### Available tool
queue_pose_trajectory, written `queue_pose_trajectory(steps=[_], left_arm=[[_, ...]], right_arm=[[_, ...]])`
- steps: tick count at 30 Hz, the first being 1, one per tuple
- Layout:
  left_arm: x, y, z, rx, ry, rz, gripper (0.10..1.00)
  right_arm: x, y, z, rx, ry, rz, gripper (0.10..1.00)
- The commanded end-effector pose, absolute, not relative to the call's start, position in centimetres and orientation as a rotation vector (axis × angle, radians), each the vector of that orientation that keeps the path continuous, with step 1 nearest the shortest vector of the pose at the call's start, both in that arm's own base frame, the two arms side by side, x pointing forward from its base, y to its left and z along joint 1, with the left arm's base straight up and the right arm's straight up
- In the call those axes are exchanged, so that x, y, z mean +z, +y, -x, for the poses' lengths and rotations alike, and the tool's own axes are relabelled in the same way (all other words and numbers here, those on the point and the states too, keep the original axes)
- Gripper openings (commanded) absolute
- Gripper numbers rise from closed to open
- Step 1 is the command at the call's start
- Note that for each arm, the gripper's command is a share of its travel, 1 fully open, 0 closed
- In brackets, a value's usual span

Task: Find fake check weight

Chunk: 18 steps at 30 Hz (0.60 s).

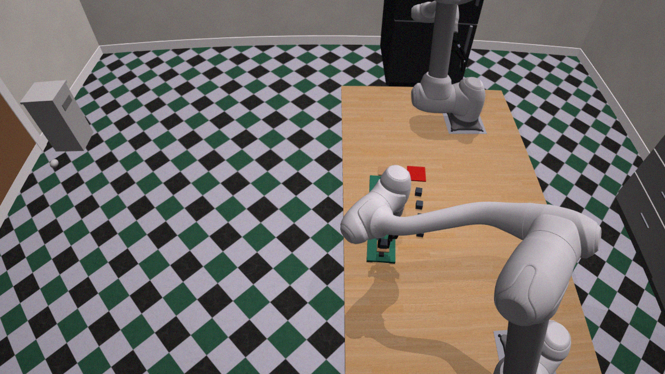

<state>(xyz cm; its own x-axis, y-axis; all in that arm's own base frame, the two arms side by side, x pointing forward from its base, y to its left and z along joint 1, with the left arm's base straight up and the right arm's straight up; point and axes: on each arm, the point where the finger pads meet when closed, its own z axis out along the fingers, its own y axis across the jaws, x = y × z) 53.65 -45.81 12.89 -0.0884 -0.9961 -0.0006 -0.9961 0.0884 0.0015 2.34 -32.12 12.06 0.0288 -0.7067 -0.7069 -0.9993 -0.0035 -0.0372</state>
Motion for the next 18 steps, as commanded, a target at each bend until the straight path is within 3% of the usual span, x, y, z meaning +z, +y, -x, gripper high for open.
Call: queue_pose_trajectory(steps=[1,18], left_arm=[[12.95,-45.83,-53.69,0.000,-2.318,-2.121,0.243],[12.63,-45.82,-53.69,0.000,-2.318,-2.121,0.243]], right_arm=[[12.10,-32.16,-2.35,0.692,1.733,1.766,1.000],[12.10,-32.16,-2.35,0.692,1.733,1.766,1.000]])
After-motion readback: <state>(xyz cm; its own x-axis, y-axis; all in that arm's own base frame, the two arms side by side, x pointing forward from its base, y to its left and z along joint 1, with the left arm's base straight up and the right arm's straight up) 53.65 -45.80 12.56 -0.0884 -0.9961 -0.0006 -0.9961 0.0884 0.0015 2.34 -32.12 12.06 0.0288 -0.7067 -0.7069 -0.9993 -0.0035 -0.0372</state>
